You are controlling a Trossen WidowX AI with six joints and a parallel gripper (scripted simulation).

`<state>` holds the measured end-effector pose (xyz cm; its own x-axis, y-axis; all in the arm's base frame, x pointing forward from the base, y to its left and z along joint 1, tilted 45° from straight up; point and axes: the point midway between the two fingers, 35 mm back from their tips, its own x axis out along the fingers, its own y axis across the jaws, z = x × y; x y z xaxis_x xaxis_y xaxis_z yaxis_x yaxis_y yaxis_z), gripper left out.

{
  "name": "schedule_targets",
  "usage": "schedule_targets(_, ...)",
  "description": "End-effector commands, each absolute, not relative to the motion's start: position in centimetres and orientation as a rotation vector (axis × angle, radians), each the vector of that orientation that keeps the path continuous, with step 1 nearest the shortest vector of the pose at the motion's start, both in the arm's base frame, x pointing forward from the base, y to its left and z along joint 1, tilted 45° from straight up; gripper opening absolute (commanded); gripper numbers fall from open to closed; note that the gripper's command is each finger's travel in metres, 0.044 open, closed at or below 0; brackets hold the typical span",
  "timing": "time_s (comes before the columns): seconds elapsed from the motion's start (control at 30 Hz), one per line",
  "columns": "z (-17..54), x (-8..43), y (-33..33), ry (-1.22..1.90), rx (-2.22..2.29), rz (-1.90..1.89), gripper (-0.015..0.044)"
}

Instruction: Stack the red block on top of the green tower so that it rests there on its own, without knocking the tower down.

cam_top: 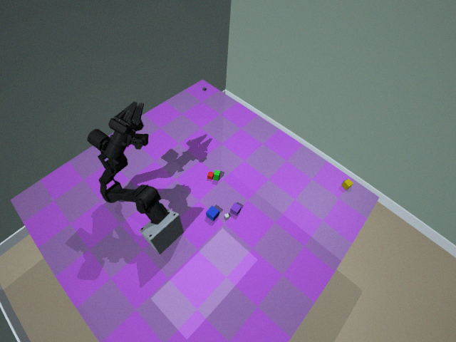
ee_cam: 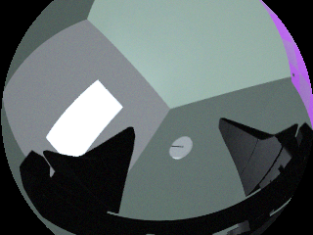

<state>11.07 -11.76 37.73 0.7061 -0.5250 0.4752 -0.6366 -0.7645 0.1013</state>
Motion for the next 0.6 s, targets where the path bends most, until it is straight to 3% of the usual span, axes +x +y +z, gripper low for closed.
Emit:
schedule_targets(0.0,37.7,11.1,-11.8,-0.919,2.665,0.628,0.0426)
schedule_targets(0.57,34.4,16.3,-16.3,-0.79,3.741,0.79,0.044)
